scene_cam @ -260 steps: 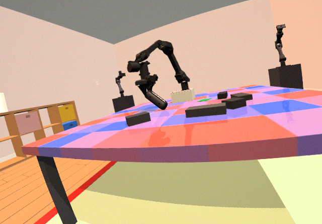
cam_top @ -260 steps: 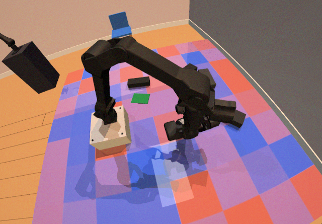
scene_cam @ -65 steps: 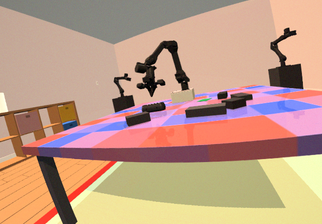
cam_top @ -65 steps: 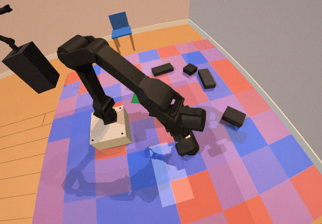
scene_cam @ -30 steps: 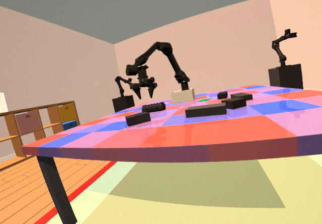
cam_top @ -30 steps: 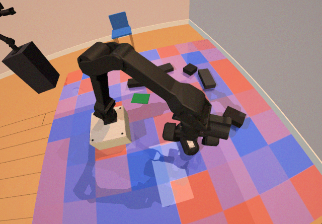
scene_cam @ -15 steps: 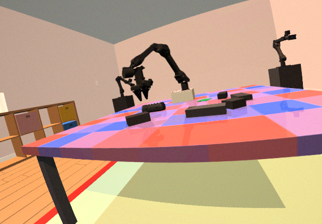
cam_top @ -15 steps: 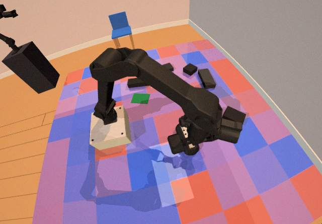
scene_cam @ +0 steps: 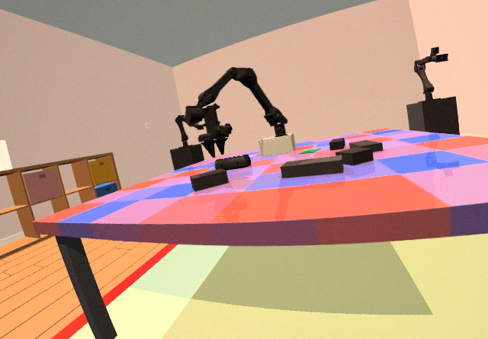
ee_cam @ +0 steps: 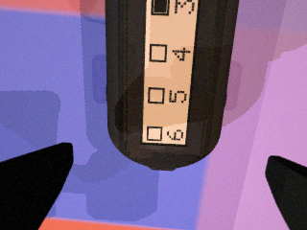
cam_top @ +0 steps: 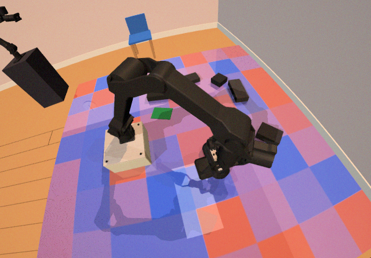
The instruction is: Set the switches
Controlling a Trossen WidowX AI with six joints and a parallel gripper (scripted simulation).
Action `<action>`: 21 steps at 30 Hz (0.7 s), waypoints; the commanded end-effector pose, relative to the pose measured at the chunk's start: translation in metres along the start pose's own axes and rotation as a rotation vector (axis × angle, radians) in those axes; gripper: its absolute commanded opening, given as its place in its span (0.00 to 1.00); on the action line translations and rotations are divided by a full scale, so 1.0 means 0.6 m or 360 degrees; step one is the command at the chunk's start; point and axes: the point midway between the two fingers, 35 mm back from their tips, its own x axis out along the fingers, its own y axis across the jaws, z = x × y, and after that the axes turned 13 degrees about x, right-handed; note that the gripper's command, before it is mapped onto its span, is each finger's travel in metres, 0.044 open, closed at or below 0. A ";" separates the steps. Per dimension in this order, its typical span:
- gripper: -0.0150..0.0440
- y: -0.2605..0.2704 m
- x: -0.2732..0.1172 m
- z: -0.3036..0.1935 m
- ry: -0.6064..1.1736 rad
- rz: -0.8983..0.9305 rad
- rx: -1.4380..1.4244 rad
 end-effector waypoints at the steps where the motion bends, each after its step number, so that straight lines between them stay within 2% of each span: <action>1: 1.00 0.002 0.014 0.000 0.0004 0.0010 -0.0008; 21: 1.00 0.004 0.067 0.000 0.0005 0.0008 -0.0008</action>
